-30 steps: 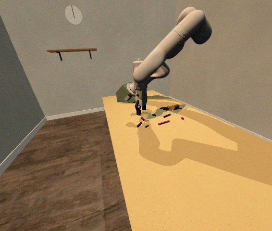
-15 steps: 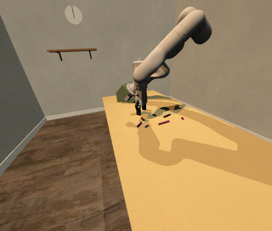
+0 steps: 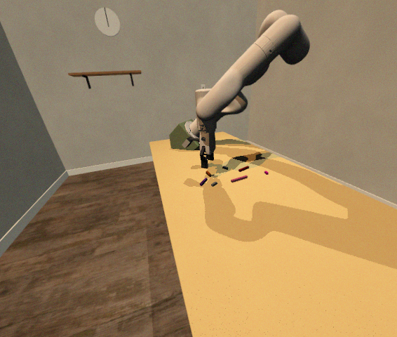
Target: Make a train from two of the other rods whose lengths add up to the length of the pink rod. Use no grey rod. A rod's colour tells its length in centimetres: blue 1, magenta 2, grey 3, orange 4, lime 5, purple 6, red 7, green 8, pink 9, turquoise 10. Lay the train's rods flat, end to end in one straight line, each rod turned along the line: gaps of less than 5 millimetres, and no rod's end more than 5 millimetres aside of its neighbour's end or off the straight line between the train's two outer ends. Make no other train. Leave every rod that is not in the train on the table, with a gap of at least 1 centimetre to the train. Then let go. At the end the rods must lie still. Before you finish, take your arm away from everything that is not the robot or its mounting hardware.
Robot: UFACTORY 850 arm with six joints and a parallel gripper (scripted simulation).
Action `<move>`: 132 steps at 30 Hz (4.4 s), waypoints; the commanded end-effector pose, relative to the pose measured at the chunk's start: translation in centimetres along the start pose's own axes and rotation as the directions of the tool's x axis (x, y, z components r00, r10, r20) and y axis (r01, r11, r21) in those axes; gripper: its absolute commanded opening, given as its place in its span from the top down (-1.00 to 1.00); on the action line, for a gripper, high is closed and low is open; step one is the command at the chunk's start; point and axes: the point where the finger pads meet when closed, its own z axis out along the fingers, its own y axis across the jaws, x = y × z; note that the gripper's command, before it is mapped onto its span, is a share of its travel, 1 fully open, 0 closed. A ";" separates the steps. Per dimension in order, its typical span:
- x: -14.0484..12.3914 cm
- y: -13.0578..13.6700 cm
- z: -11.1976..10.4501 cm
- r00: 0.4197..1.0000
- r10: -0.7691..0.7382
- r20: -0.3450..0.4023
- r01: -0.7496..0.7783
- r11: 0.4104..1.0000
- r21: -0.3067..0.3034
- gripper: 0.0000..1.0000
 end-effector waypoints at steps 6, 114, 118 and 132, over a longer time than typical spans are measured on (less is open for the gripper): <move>-1.8 1.0 0.0 0.956 -0.292 -0.002 0.292 0.956 0.003 -1.00; -11.7 9.9 -0.1 -0.645 -0.764 -0.003 0.764 -0.645 0.000 -1.00; -11.7 9.9 -0.1 -0.645 -0.764 -0.003 0.764 -0.645 0.000 -1.00; -11.7 9.9 -0.1 -0.645 -0.764 -0.003 0.764 -0.645 0.000 -1.00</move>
